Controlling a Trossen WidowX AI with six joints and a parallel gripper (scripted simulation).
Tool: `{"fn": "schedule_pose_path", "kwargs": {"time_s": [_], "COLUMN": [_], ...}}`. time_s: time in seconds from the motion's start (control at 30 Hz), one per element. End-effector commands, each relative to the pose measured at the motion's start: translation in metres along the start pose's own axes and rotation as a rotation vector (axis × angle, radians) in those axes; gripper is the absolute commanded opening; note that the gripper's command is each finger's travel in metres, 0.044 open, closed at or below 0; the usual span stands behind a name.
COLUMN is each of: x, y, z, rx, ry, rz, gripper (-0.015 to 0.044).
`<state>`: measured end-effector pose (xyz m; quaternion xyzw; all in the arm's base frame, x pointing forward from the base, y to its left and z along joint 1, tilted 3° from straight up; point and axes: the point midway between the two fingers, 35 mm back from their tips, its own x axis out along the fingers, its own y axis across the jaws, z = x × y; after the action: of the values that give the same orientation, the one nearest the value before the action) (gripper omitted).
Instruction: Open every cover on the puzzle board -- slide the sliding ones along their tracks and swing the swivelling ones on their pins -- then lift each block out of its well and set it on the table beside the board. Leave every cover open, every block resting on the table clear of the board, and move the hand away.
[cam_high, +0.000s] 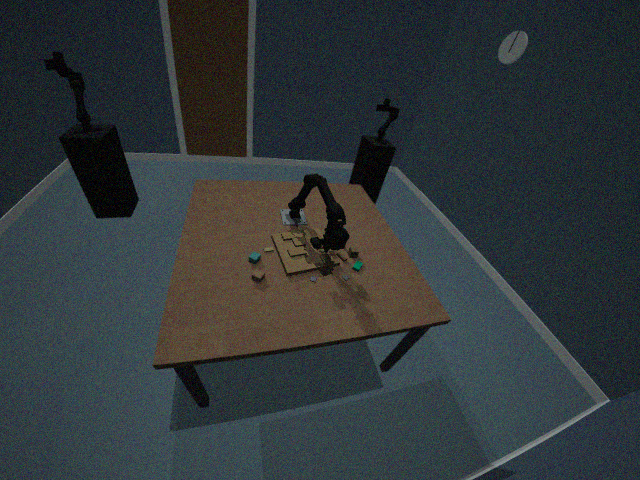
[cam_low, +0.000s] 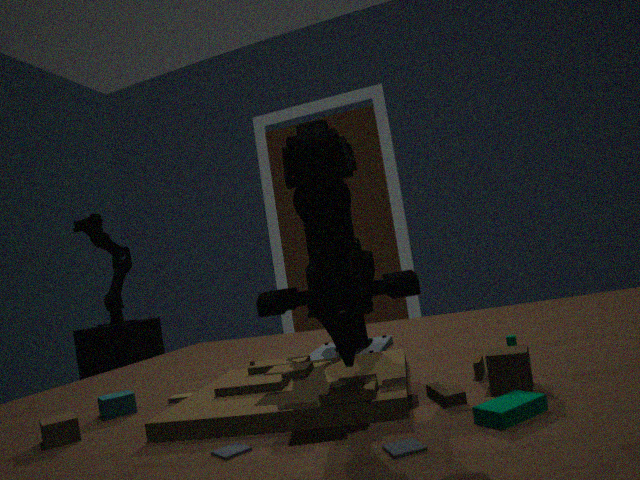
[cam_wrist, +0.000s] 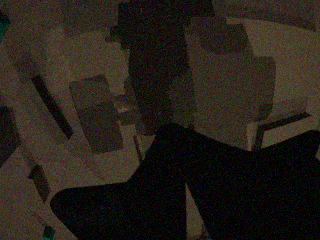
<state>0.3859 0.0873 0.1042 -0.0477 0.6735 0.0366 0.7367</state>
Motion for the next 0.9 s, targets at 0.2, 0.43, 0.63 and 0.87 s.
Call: {"fn": "schedule_pose_path", "kwargs": {"time_s": [0.2,0.43,0.63,0.87], "x": [-0.014,-0.023,-0.022,-0.027], "y": [0.0,0.0,-0.014,-0.051], "z": [0.002,0.003,-0.003,-0.021], "rx": [-0.005,-0.005,-0.104,-0.396], "ry": [-0.004,-0.004,0.002,0.005], "rz": [0.002,0.002,-0.001,-0.003], "gripper": [0.0,0.0,0.0,0.0]}}
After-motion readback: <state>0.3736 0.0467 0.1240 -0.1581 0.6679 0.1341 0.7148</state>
